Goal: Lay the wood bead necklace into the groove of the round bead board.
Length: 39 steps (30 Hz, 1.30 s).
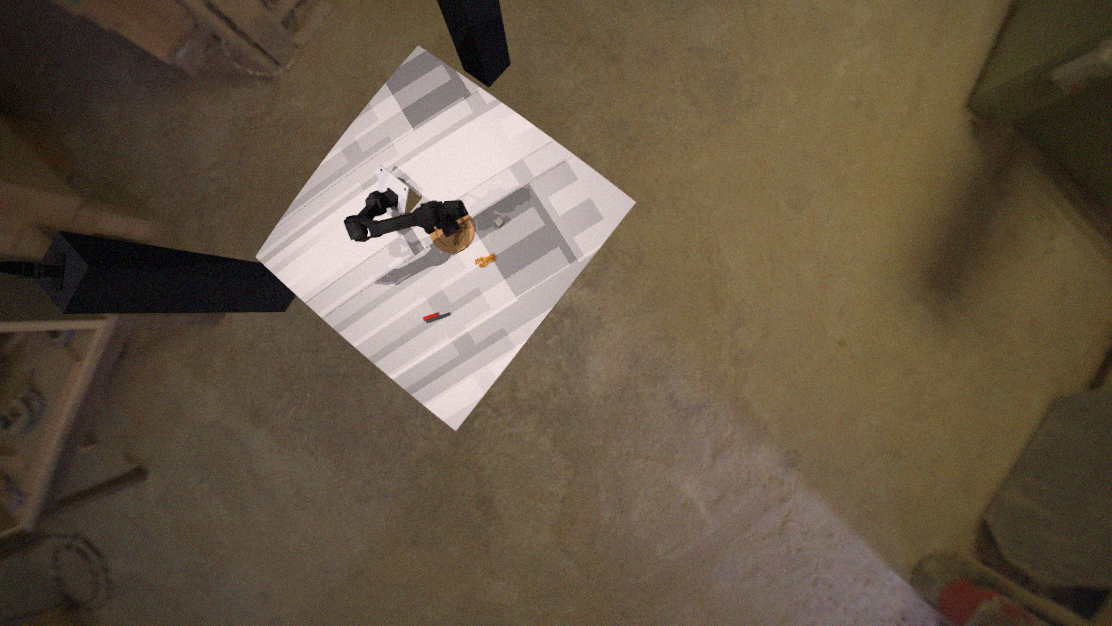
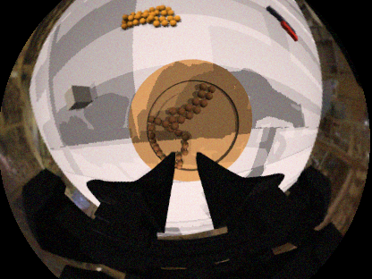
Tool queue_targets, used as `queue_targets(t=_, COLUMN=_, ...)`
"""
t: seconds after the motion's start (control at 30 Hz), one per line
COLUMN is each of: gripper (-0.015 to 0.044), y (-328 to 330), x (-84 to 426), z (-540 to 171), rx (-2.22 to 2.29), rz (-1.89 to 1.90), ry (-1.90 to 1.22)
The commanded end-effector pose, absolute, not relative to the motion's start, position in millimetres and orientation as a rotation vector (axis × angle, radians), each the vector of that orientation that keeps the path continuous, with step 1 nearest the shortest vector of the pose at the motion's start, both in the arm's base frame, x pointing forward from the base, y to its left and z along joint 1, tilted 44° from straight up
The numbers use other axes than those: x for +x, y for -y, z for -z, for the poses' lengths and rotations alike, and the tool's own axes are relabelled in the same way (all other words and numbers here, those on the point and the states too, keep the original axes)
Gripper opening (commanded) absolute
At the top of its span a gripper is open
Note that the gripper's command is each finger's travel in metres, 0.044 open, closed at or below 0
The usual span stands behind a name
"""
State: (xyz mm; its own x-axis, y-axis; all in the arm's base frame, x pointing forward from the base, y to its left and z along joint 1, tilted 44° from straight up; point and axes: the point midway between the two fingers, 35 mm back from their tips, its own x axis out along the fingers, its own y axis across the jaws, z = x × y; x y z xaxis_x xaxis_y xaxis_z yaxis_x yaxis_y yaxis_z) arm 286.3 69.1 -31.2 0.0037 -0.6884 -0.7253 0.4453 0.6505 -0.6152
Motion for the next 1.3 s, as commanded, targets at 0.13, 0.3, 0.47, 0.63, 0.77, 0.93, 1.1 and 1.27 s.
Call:
queue_targets(t=0.13, gripper=0.0120, y=-67, x=287, z=34, rx=-0.233, rz=0.898, ry=-1.284)
queue_targets(t=0.3, gripper=0.0120, y=-61, x=287, z=39, rx=-0.235, rz=0.899, ry=-1.285)
queue_targets(t=0.47, gripper=0.0120, y=-55, x=287, z=45, rx=-0.237, rz=0.900, ry=-1.285)
queue_targets(t=0.63, gripper=0.0120, y=-49, x=287, z=50, rx=-0.240, rz=0.902, ry=-1.285)
queue_targets(t=0.77, gripper=0.0120, y=-48, x=286, z=52, rx=-0.240, rz=0.902, ry=-1.286)
queue_targets(t=0.93, gripper=0.0000, y=-50, x=286, z=51, rx=-0.234, rz=0.901, ry=-1.288)
queue_targets(t=1.1, gripper=0.0000, y=-50, x=286, z=51, rx=-0.234, rz=0.901, ry=-1.288)
queue_targets(t=1.27, gripper=0.0000, y=-50, x=286, z=51, rx=-0.234, rz=0.901, ry=-1.288)
